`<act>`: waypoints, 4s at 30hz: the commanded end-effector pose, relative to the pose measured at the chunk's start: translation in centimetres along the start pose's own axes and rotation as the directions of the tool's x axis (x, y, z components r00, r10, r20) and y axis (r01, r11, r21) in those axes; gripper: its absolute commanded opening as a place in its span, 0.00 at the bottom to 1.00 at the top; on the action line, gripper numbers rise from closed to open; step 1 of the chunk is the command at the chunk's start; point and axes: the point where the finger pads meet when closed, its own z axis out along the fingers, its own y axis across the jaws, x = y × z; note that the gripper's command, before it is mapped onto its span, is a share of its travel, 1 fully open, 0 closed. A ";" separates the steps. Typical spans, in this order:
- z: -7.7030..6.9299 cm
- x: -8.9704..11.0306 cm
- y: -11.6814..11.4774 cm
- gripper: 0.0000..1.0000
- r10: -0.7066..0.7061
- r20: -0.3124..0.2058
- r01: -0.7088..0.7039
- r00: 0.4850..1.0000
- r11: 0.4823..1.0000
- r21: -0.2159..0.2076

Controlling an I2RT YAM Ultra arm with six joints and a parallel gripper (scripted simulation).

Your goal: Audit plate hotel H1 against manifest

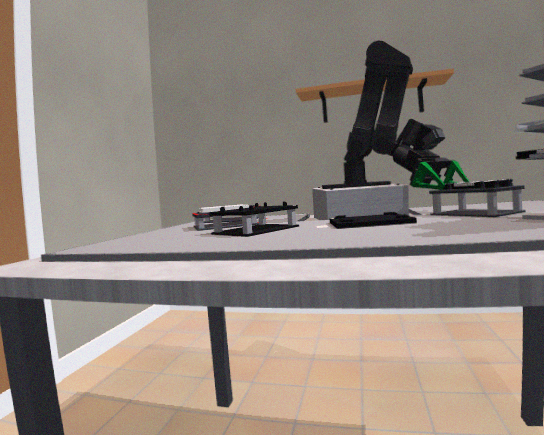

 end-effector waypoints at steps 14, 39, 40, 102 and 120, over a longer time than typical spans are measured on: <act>0.0 -0.1 0.1 0.86 0.004 0.007 -0.004 1.000 1.000 -0.003; -0.1 -0.3 0.1 0.86 0.004 0.007 -0.004 1.000 1.000 -0.003; -0.1 -0.3 0.1 0.86 0.004 0.007 -0.004 1.000 1.000 -0.003; -2.6 -4.8 0.1 0.86 0.005 0.008 -0.005 1.000 1.000 -0.003; -3.5 -6.4 0.1 0.86 0.005 0.008 -0.005 1.000 1.000 -0.003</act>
